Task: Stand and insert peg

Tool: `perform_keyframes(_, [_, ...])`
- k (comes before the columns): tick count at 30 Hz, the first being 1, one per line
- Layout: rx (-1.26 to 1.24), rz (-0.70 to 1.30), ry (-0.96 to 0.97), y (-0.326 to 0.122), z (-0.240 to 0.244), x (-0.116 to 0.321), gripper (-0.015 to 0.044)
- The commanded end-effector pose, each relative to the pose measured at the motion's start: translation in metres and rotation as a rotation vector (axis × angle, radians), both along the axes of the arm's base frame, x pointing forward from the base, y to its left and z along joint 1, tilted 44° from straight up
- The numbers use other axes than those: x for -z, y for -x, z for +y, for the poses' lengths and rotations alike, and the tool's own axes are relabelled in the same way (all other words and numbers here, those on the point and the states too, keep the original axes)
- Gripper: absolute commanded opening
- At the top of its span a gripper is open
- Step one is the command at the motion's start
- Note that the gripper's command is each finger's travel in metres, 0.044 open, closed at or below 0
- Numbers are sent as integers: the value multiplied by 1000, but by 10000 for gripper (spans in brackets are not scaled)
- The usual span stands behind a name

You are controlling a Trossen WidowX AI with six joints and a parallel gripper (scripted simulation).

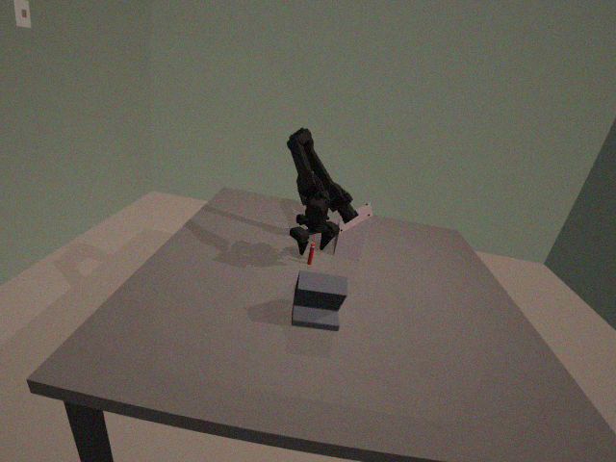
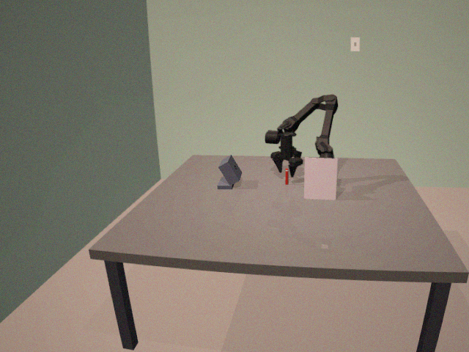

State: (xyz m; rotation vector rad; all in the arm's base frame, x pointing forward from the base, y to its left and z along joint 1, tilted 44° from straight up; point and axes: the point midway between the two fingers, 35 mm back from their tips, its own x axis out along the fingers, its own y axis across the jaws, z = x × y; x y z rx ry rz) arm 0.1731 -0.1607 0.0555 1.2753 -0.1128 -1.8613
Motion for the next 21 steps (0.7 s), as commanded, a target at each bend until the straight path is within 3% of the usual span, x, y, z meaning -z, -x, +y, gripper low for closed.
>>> perform_keyframes(1, [-2,8,-2,3,-5,6,440])
perform_keyframes(6, [-2,8,0,4,-8,9,440])
perform_keyframes(21, [1,3,3,3,-6,6,46])
